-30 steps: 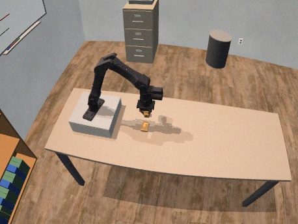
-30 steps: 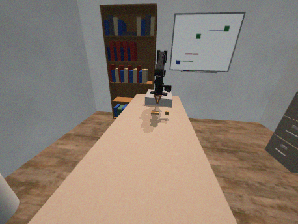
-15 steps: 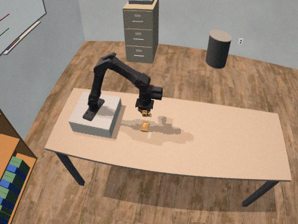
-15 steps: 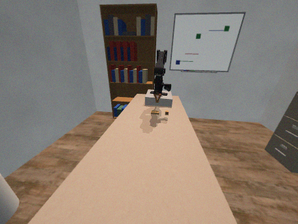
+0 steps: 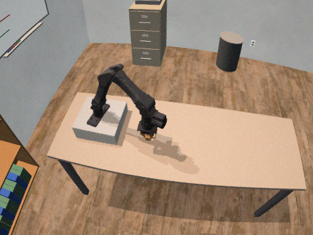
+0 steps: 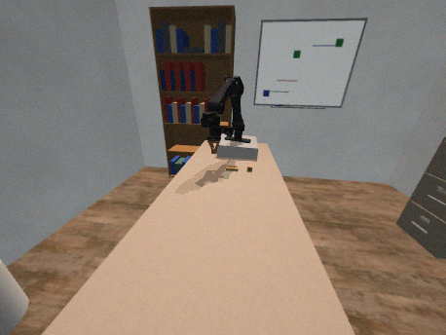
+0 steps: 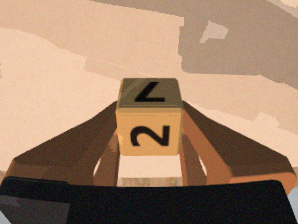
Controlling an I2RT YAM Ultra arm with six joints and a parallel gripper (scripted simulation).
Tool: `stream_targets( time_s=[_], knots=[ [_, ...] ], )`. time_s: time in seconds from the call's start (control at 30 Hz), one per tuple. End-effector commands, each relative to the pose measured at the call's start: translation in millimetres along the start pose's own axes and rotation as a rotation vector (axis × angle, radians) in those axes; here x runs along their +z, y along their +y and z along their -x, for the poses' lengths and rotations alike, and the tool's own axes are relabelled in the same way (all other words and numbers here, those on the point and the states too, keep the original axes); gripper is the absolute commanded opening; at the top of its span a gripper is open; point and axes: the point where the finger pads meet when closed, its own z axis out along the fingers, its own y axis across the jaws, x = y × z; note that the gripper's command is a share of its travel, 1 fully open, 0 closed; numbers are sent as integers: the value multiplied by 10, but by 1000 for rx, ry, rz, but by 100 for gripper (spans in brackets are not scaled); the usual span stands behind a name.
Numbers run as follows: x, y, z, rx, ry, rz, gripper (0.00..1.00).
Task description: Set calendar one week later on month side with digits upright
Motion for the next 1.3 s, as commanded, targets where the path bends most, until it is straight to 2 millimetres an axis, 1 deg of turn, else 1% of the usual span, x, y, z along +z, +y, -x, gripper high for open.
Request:
stream_targets(
  time_s=[0.0, 0.27, 0.47, 0.53, 0.67, 1.03, 1.1, 1.27],
  knots=[
    [-42, -29, 49, -33, -12, -12, 26],
    [-31, -29, 49, -33, -12, -12, 26],
    [84, -31, 50, -33, -12, -12, 26],
    [84, -31, 50, -33, -12, -12, 26],
    [238, -33, 52, -33, -12, -12, 26],
    [754, -41, 58, -33, -12, -12, 26],
    [754, -41, 58, -33, -12, -12, 26],
    [884, -42, 60, -33, -12, -12, 26]
  ],
)
